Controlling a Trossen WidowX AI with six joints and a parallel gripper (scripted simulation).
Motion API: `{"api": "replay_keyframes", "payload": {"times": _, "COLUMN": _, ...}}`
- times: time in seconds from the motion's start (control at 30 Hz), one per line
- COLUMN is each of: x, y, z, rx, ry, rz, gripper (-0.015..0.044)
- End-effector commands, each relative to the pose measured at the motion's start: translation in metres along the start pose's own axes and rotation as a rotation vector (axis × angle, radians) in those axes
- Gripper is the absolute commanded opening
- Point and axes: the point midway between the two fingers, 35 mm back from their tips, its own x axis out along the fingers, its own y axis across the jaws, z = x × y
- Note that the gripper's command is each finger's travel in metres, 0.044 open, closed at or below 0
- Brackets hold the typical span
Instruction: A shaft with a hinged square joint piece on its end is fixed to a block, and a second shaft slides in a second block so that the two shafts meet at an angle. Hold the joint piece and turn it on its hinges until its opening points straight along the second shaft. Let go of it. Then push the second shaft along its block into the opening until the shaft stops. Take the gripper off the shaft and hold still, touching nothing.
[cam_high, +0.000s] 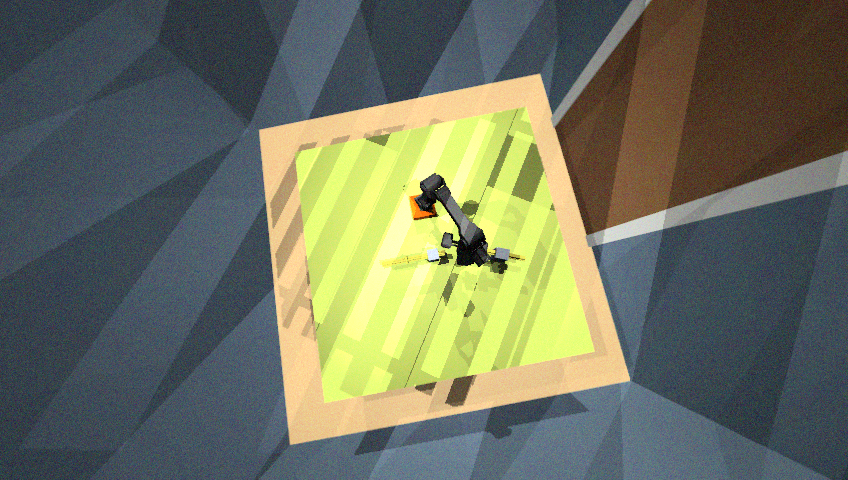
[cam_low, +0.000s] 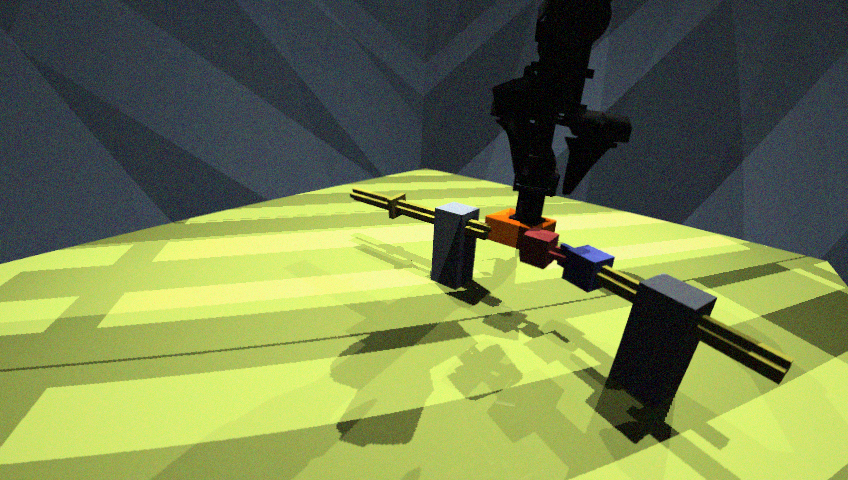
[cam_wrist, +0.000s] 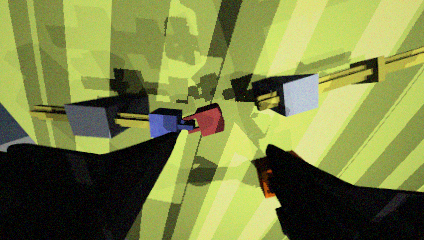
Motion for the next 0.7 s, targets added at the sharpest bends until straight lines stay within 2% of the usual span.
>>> {"api": "replay_keyframes", "payload": {"times": 0.0, "x": -0.013, "y": -0.001, "z": 0.000, "rx": -0.107, "ry": 0.000, "rz": 0.024, "gripper": 0.0440}}
{"api": "replay_keyframes", "payload": {"times": 0.27, "x": -0.034, "y": -0.007, "z": -0.002, "rx": -0.343, "ry": 0.000, "rz": 0.055, "gripper": 0.0440}}
{"api": "replay_keyframes", "payload": {"times": 0.53, "x": -0.035, "y": -0.008, "z": -0.003, "rx": -0.332, "ry": -0.003, "rz": 0.050, "gripper": 0.0440}}
{"api": "replay_keyframes", "payload": {"times": 0.67, "x": -0.030, "y": -0.018, "z": 0.011, "rx": -0.250, "ry": -0.004, "rz": 0.052, "gripper": 0.0335}}
